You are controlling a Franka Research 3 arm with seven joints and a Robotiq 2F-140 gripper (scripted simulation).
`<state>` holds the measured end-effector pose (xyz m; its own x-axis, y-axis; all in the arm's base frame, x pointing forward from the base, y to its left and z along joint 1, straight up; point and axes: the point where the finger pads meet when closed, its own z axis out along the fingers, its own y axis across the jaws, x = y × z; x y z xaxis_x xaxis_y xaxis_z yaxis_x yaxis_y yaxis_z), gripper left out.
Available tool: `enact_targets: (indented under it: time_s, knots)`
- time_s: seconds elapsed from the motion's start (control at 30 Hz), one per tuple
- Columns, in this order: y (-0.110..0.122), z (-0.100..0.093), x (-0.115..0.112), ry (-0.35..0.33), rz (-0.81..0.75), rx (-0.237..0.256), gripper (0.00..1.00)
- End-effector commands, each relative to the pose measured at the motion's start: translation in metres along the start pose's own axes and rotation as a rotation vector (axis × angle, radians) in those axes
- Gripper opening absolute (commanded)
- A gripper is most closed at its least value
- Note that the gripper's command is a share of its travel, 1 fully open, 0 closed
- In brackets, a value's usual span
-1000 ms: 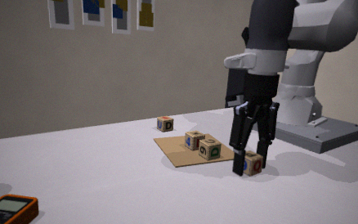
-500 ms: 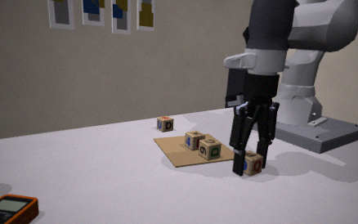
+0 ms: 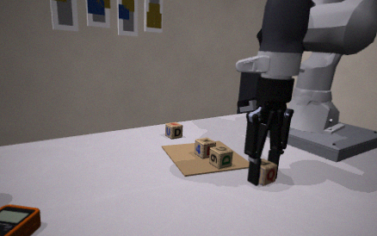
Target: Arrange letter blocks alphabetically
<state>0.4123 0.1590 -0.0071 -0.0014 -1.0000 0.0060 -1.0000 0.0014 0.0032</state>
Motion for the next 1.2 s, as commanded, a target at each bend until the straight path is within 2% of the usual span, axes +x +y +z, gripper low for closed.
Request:
enact_targets:
  time_s: [0.0,0.07,0.1,1.17]
  knots:
    - [-0.0019,-0.0013,-0.001,-0.002,-0.007,0.005,0.44]
    - [-0.0019,-0.0013,-0.001,-0.002,-0.007,0.005,0.44]
    - [-0.0019,-0.0013,-0.001,-0.002,-0.007,0.005,0.33]
    - [-0.0019,-0.0013,-0.001,-0.002,-0.007,0.005,0.33]
